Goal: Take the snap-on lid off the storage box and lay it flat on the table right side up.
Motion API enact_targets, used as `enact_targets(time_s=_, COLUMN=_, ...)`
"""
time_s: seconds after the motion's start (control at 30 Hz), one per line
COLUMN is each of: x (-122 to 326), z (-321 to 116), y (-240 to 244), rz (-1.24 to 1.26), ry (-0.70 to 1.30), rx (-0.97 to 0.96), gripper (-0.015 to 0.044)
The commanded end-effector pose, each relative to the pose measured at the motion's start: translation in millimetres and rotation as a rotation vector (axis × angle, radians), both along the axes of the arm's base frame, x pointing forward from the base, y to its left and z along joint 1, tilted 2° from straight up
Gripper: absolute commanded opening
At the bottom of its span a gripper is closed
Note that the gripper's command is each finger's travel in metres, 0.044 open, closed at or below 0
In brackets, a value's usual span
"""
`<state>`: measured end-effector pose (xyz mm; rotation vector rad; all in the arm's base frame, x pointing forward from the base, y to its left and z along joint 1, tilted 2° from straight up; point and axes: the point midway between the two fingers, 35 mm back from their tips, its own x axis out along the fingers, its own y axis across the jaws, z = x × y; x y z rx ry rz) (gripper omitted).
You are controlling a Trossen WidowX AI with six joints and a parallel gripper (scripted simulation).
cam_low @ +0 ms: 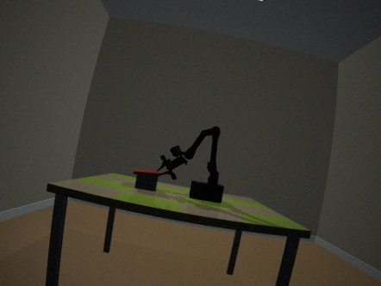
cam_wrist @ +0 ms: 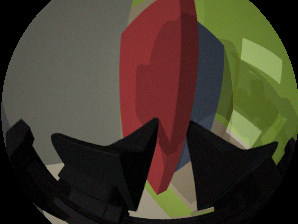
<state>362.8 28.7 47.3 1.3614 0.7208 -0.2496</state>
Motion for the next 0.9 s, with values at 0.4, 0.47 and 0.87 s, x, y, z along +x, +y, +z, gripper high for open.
enact_targets(time_s=0.4, x=1, z=15, y=1, rz=-0.005, ry=0.003, rx=0.0, gripper=0.0)
enact_targets(time_s=0.47, x=1, z=18, y=1, rz=-0.005, ry=0.003, rx=0.0, gripper=0.0)
enact_targets(time_s=0.87, x=4, z=34, y=3, rz=-0.005, ry=0.003, rx=0.0, gripper=0.0)
